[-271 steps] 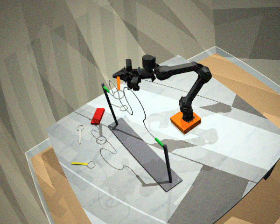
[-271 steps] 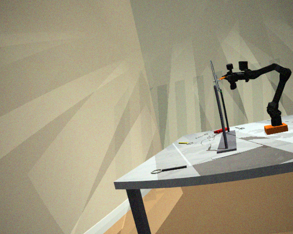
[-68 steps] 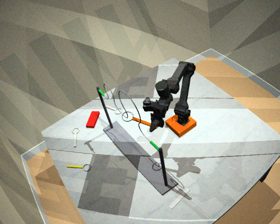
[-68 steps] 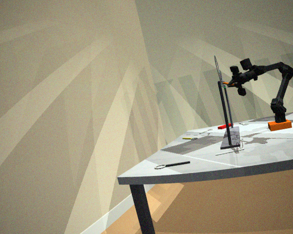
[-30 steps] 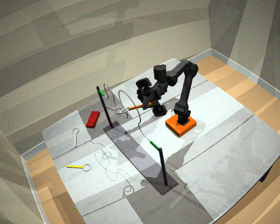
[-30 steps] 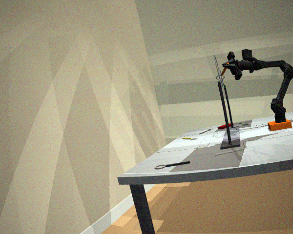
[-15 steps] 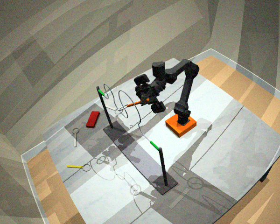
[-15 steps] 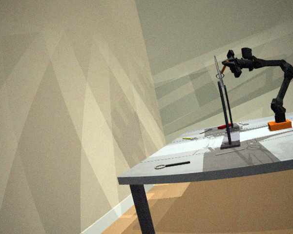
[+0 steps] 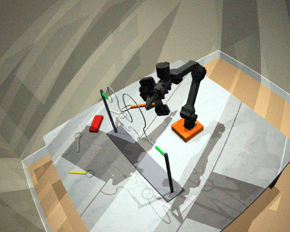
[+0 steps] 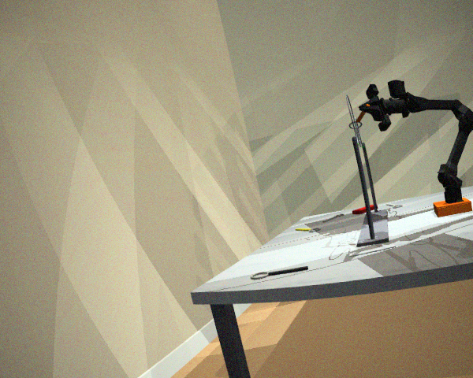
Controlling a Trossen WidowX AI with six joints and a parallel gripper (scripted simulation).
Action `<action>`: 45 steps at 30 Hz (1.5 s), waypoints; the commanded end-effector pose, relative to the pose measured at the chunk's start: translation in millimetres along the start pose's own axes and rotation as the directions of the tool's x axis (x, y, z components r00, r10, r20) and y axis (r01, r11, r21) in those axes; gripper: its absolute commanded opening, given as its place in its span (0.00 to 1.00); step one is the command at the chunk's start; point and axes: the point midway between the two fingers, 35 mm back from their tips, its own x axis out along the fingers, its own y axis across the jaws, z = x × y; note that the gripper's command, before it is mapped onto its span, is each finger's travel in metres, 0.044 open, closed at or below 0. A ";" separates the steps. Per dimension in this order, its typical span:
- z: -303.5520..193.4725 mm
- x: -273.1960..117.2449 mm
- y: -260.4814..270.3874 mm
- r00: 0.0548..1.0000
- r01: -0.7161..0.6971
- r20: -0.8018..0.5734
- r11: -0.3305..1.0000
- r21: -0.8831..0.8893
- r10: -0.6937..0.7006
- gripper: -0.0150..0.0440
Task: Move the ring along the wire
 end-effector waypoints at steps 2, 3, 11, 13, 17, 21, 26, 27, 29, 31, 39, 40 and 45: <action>-0.9 0.2 -0.7 0.999 0.032 0.004 0.998 -0.061 -0.032 0.00; -0.8 0.3 -1.1 0.999 0.038 0.006 0.997 -0.071 -0.038 0.00; -0.7 0.5 -3.9 0.996 0.087 0.021 0.984 -0.157 -0.084 0.00; -0.6 0.6 -4.6 0.995 0.099 0.026 0.979 -0.178 -0.096 0.00; -0.3 0.6 -6.0 0.992 0.123 0.036 0.968 -0.220 -0.118 0.00; -0.1 0.7 -7.5 0.989 0.148 0.046 0.954 -0.261 -0.140 0.00; 0.4 0.6 -9.2 0.984 0.178 0.061 0.934 -0.311 -0.167 0.00; 0.5 0.6 -9.6 0.983 0.184 0.065 0.929 -0.321 -0.172 0.00; 0.7 0.6 -10.3 0.981 0.196 0.071 0.920 -0.341 -0.183 0.00; 0.9 0.6 -10.9 0.978 0.208 0.078 0.910 -0.360 -0.193 0.00; 2.0 0.3 -13.6 0.967 0.254 0.107 0.864 -0.435 -0.231 0.00; 2.2 0.3 -14.0 0.966 0.260 0.110 0.858 -0.444 -0.236 0.00; 3.0 0.0 -15.6 0.957 0.288 0.130 0.824 -0.487 -0.258 0.00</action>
